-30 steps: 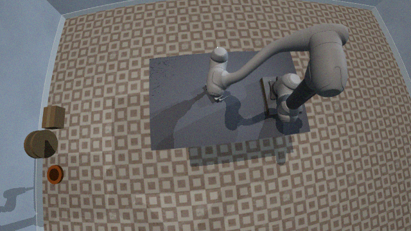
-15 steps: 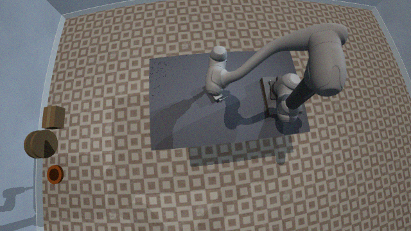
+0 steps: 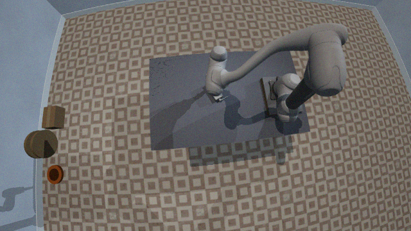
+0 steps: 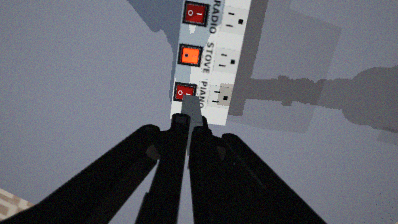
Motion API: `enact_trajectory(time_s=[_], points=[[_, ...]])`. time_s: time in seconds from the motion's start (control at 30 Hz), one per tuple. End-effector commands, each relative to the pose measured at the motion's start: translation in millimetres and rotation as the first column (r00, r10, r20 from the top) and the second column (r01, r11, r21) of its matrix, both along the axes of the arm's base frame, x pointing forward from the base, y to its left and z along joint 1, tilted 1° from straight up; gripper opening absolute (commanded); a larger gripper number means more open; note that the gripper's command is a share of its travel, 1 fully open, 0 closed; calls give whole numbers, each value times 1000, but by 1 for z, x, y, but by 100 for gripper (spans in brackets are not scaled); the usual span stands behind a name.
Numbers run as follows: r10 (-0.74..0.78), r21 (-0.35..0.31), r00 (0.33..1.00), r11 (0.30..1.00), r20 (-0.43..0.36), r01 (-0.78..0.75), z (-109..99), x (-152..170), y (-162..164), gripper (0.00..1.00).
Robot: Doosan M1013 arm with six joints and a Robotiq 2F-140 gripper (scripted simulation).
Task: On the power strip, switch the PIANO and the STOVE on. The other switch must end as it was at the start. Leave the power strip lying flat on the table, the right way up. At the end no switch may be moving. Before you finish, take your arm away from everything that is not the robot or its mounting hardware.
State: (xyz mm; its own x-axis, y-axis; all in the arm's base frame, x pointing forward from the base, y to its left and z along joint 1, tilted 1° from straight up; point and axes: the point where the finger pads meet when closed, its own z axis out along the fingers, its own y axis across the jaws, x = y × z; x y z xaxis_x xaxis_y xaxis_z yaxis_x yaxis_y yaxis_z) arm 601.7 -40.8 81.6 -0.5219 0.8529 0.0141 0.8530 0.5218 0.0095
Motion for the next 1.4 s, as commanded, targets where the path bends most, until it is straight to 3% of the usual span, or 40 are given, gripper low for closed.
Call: enact_trajectory(time_s=[0.0,0.6,1.37], points=[[0,0,1000,1000,0,0,0,0,0,0],[0,0,1000,1000,0,0,-4,0,0,0],[0,0,1000,1000,0,0,-29,1,1,0]])
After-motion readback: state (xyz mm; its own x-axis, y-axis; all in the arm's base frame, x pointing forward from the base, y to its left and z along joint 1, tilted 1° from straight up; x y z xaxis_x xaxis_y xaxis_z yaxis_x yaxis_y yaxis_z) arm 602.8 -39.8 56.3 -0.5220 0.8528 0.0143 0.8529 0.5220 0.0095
